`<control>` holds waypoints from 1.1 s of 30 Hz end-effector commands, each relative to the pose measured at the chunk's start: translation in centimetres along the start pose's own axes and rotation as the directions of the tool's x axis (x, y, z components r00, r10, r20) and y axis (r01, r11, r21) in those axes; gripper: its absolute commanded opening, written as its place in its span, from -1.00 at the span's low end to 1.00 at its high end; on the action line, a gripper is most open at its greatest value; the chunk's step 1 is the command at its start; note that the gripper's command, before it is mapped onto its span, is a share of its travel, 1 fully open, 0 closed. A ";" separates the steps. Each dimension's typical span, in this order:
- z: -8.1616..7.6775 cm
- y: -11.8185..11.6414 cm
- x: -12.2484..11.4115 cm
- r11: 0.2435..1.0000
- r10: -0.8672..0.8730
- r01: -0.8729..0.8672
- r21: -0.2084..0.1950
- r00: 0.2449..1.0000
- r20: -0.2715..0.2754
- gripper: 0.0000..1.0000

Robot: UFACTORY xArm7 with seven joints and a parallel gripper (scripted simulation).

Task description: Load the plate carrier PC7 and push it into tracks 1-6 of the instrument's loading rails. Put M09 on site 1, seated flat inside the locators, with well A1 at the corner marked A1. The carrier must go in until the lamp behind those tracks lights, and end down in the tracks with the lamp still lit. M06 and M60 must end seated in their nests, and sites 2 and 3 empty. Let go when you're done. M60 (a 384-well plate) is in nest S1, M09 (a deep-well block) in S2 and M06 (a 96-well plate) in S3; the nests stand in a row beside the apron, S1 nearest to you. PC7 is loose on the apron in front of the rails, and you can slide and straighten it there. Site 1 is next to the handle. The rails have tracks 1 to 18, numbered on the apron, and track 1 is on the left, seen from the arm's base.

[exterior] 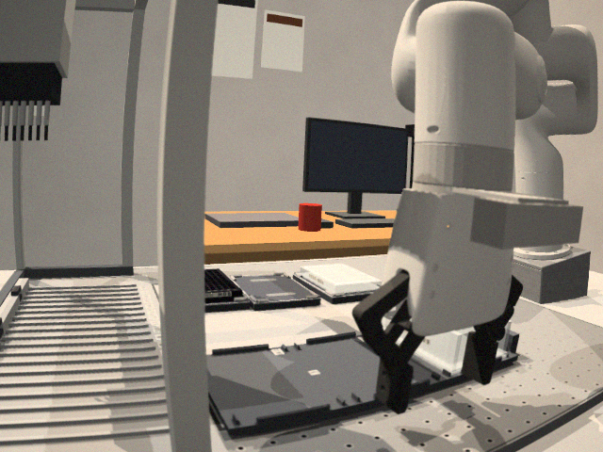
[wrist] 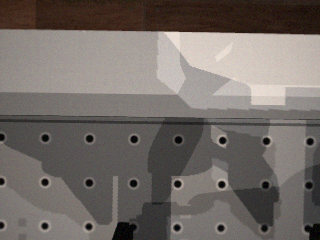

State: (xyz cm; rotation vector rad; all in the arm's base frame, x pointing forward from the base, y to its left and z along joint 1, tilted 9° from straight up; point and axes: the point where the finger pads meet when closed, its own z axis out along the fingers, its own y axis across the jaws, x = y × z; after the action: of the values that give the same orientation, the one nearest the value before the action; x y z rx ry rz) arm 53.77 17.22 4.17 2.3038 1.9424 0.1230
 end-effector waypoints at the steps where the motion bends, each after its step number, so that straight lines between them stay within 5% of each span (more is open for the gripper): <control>1: -0.1 0.2 0.1 1.000 0.000 0.000 -0.005 1.000 -0.003 1.00; 33: 1.5 0.2 0.1 1.000 0.000 0.000 -0.005 1.000 -0.003 1.00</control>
State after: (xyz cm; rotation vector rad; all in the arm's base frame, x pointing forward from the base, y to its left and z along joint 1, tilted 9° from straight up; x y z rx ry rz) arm 54.01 17.17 2.77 2.3036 1.9422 0.1243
